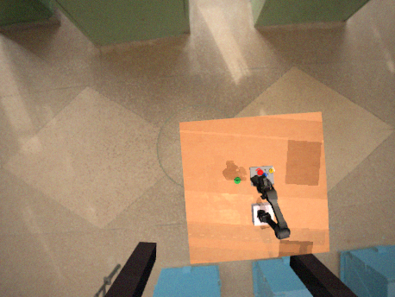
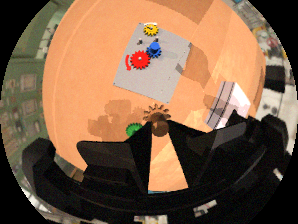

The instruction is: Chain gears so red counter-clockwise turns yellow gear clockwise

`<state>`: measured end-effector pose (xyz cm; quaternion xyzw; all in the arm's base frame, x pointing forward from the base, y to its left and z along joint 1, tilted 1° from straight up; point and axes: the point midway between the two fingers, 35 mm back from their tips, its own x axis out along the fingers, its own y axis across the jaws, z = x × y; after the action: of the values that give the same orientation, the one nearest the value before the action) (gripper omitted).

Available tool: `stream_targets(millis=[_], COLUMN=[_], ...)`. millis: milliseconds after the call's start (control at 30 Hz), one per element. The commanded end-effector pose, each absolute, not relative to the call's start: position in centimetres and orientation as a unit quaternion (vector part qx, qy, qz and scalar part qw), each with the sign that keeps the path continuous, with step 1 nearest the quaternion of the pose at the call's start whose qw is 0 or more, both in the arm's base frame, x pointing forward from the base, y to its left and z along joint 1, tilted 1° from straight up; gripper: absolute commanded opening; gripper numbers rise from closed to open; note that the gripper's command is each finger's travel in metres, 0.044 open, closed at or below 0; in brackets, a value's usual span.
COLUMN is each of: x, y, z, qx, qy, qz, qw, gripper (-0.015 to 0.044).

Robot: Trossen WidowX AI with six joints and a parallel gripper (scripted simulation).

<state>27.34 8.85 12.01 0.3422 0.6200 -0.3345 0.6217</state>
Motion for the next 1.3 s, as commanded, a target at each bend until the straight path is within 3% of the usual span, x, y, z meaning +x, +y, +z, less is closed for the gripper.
stream_targets(millis=[0,1267], x=[28.1,32.4], y=[8.2,0.3], z=[11.8,8.6], qx=[0.342,0.351], qy=[0.620,0.613], qz=[-0.332,-0.343], qw=[0.624,0.620], gripper=[0.0000,0.0000])
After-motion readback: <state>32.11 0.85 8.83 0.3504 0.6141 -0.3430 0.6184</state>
